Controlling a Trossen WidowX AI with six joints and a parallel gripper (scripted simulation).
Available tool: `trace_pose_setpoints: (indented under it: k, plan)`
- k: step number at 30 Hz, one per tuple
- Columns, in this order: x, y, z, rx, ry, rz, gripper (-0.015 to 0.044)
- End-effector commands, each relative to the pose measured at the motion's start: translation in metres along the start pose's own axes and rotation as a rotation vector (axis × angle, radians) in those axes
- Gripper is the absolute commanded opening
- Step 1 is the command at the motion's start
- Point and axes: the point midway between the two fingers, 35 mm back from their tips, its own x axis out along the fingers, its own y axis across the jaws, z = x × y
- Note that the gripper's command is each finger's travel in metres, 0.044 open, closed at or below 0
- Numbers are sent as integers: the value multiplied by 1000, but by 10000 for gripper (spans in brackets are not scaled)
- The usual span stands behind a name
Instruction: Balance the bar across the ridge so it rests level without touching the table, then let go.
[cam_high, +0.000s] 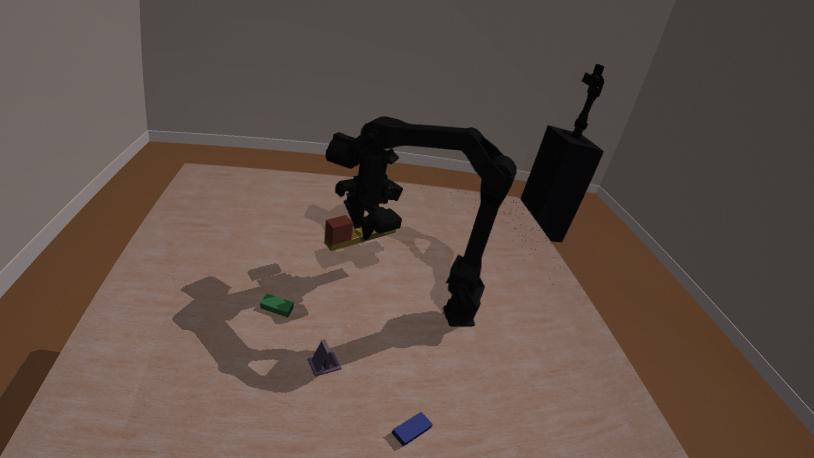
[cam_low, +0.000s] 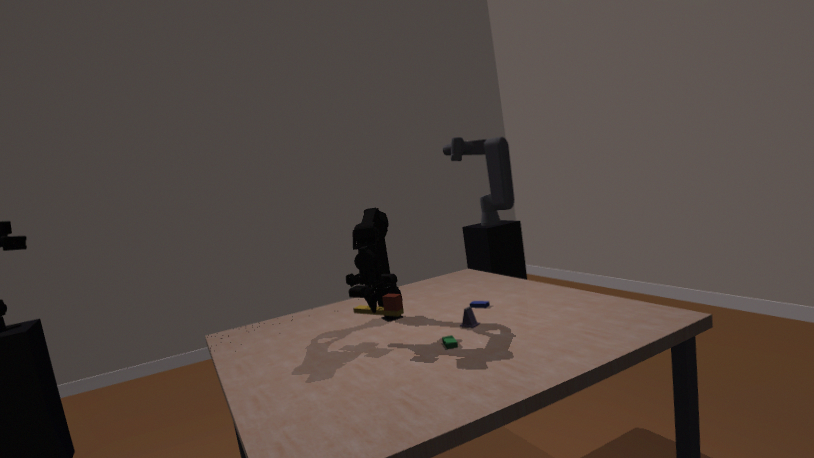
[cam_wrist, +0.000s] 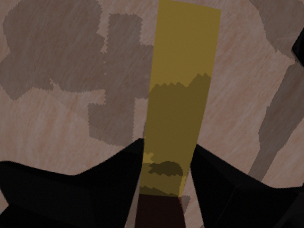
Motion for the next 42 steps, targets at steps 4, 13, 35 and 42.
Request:
trace_pose_setpoints:
  k: [4, 13, 35, 42]
  plan:
    - [-7, -4, -12, 10, 12, 8, 0]
    - [-8, -19, -41, 23, 18, 3, 0]
    - [-10, -69, -104, 55, 29, -12, 0]
    - [-10, -89, -122, 64, 32, -19, 0]
